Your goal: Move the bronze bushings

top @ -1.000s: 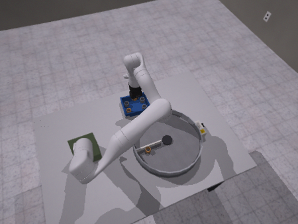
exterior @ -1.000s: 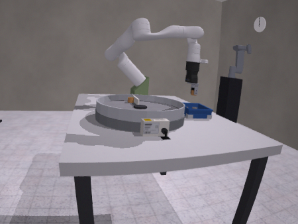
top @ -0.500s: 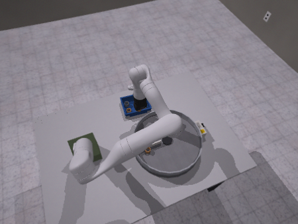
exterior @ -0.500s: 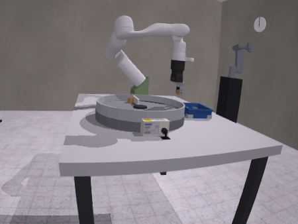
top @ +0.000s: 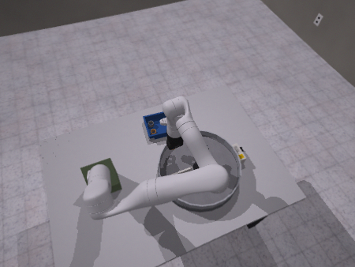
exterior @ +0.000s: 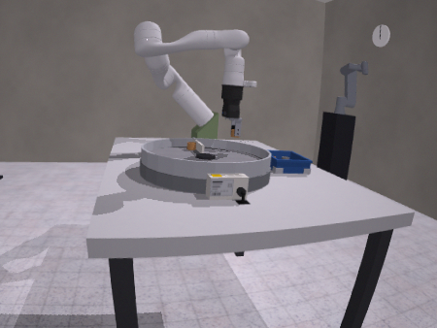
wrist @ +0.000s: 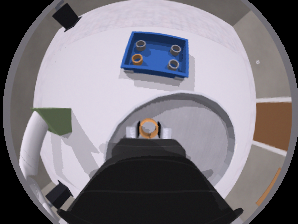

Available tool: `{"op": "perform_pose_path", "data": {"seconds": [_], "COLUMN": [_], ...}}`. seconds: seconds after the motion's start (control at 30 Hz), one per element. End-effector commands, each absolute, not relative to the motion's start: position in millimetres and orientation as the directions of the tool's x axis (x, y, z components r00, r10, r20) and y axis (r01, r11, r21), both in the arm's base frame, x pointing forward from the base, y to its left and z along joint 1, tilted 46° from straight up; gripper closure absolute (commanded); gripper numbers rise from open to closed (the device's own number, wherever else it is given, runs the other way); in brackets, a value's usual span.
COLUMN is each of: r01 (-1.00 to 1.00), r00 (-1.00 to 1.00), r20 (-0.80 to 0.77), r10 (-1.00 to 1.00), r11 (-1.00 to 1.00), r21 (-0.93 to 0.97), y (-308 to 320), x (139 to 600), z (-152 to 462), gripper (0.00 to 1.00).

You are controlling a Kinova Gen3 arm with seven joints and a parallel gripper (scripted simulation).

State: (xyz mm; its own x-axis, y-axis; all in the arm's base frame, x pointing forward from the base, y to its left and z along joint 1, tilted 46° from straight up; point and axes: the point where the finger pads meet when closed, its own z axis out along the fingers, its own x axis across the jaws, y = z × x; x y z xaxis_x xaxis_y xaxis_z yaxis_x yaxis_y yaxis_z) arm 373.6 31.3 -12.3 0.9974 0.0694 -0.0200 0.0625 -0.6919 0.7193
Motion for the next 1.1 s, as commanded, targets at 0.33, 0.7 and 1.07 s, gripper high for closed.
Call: {"op": "perform_pose_path", "data": {"seconds": [0.33,0.7,1.07], "r01": [0.048,0.048,0.047], "r00": [0.998,0.998,0.998], "r20": [-0.007,-0.007,-0.007], "r10": [0.061,0.061,0.061], "r11": [-0.695,-0.695,-0.695], "r21": [0.717,0.717,0.717], "y": [-10.1,-14.0,-14.0], "x": [378.3,378.4,378.4], "z": [34.6,38.6,38.6], "gripper": [1.00,1.00,1.00]}}
